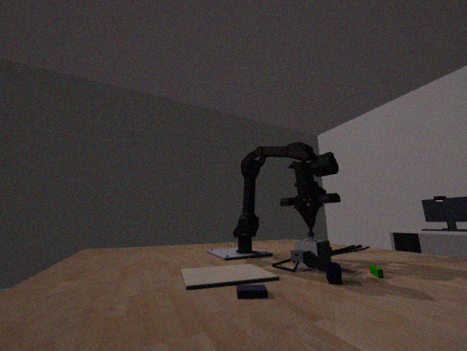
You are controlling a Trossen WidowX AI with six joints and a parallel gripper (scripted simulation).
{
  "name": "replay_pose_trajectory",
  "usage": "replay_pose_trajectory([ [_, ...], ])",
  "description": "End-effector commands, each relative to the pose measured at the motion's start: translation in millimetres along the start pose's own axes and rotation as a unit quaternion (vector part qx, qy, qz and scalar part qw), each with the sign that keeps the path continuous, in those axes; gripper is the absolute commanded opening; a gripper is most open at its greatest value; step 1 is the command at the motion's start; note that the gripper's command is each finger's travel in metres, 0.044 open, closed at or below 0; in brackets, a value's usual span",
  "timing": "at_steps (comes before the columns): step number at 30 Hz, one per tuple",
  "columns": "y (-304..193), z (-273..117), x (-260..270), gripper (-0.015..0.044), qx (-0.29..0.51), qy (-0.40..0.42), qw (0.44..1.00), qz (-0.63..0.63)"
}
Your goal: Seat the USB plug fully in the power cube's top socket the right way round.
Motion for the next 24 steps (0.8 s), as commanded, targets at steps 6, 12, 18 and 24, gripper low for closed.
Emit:
replay_pose_trajectory([
  [6, 0.0, 1.2, -0.2, 0.0000, -0.002, -0.001, 1.000, -0.002],
  [12, 0.0, 2.0, -0.2, 0.0000, -0.002, -0.001, 1.000, -0.002],
  [18, -0.1, 2.7, -0.2, 0.0000, -0.002, -0.001, 1.000, -0.002],
  [24, -0.2, 3.4, -0.2, 0.0000, -0.002, -0.001, 1.000, -0.002],
])
Point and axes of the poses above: the point midway between the two fingers, 35 mm back from their tips, its own z axis out along the fingers, its own x axis across the jaws, y = z × x, the point moved 9 cm from there along -z, back along the fingers, and after that the axes turned 3 degrees about z, right-handed, at the moved point
